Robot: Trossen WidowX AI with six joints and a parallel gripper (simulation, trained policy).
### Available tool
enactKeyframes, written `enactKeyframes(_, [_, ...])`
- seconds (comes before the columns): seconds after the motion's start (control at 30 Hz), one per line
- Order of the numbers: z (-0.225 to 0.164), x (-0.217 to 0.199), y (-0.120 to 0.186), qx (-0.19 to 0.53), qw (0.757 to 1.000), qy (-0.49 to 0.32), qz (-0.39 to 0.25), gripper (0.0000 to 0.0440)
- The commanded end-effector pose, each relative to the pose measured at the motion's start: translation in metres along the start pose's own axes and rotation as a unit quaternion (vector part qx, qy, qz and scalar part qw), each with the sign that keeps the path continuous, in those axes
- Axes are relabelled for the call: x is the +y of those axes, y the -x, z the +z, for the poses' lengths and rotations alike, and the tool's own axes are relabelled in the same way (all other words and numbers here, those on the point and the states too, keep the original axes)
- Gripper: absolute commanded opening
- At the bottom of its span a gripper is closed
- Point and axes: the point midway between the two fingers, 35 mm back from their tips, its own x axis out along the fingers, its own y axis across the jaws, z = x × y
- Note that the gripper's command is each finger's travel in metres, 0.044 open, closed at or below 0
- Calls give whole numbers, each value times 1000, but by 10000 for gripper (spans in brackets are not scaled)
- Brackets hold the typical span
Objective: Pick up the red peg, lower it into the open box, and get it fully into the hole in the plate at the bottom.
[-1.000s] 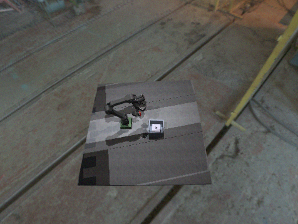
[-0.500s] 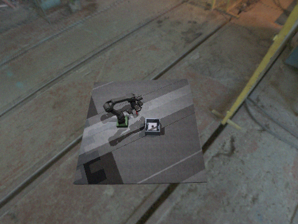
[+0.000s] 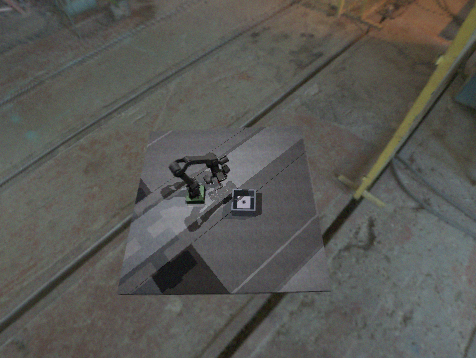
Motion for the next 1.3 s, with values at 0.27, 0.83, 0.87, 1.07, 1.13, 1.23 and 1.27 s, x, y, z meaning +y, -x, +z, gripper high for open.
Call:
enactKeyframes(0.27, [-15,6,-43,22,999,-34,33,412])
enactKeyframes(0.83, [-21,6,-45,83,995,-48,20,0])
enactKeyframes(0.87, [-19,9,-42,79,996,-44,26,0])
enactKeyframes(1.07, [-7,22,-21,52,997,-17,51,0])
enactKeyframes(1.13, [-1,25,-13,42,997,-8,58,0])
enactKeyframes(1.23, [7,32,1,28,997,2,70,0])
enactKeyframes(1.27, [10,34,6,23,997,5,74,0])
